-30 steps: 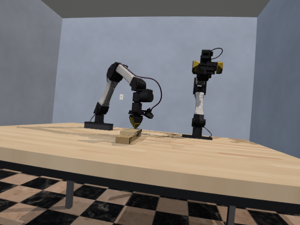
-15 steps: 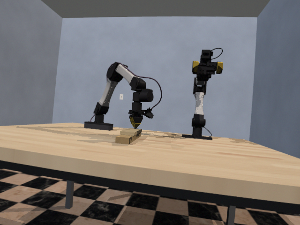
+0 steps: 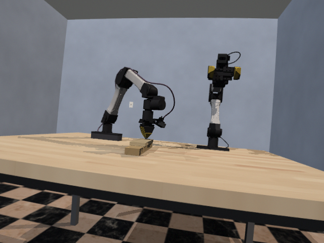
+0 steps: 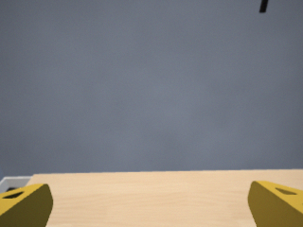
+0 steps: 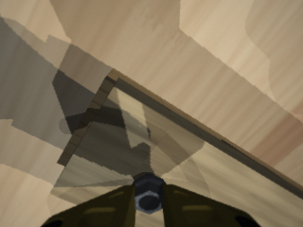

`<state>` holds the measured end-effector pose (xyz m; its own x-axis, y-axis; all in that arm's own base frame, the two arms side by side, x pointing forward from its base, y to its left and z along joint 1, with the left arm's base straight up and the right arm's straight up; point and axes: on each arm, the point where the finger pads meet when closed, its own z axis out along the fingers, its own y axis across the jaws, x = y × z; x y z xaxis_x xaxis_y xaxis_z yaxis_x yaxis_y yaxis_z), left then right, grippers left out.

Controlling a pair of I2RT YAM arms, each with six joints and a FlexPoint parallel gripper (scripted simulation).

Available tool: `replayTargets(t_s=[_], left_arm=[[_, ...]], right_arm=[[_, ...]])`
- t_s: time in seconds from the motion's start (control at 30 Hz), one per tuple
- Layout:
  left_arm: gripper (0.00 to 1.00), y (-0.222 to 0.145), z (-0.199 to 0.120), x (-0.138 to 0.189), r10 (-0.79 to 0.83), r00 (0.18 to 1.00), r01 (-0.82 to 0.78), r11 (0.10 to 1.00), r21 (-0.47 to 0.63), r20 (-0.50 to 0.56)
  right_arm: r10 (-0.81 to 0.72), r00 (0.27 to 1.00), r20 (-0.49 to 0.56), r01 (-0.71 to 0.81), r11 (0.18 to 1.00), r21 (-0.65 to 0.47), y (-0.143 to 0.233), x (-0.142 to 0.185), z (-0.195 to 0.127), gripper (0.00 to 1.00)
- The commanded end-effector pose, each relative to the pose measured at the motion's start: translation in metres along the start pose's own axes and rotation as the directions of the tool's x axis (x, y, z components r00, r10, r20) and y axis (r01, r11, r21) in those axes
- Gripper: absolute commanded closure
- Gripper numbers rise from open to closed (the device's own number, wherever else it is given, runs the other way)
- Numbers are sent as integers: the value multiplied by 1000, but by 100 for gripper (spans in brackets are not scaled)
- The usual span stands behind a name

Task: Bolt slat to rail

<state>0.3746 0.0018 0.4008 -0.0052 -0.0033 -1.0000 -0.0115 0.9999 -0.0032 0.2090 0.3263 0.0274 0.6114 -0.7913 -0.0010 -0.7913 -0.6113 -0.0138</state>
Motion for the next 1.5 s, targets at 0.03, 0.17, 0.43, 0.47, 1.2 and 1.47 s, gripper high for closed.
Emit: replayTargets(t_s=[0.03,0.17,0.43,0.47,1.2,1.47], left_arm=[[0,-1,-2,-7,2,1000,-2,1000,2,20],[0,-1,-2,-7,2,1000,-2,1000,2,20],[0,-1,-2,-7,2,1000,-2,1000,2,20],[0,-1,-2,-7,2,1000,-2,1000,2,20],[0,-1,-2,-7,2,1000,-2,1000,2,20],[0,-1,-2,-7,2,1000,-2,1000,2,20]], right_arm=[[99,995,6,-99,995,10,-4,-1,0,86],[259,966,2,-259,966,0,-3,-1,3,86],[482,876,0,-482,876,-2,-5,-2,3,86],[517,856,-1,-517,856,-3,-4,-2,3,86],[973,228,-17,-974,228,0,-2,-1,3,86],[1000,-9,-20,-1000,-9,1,-2,-2,3,86]])
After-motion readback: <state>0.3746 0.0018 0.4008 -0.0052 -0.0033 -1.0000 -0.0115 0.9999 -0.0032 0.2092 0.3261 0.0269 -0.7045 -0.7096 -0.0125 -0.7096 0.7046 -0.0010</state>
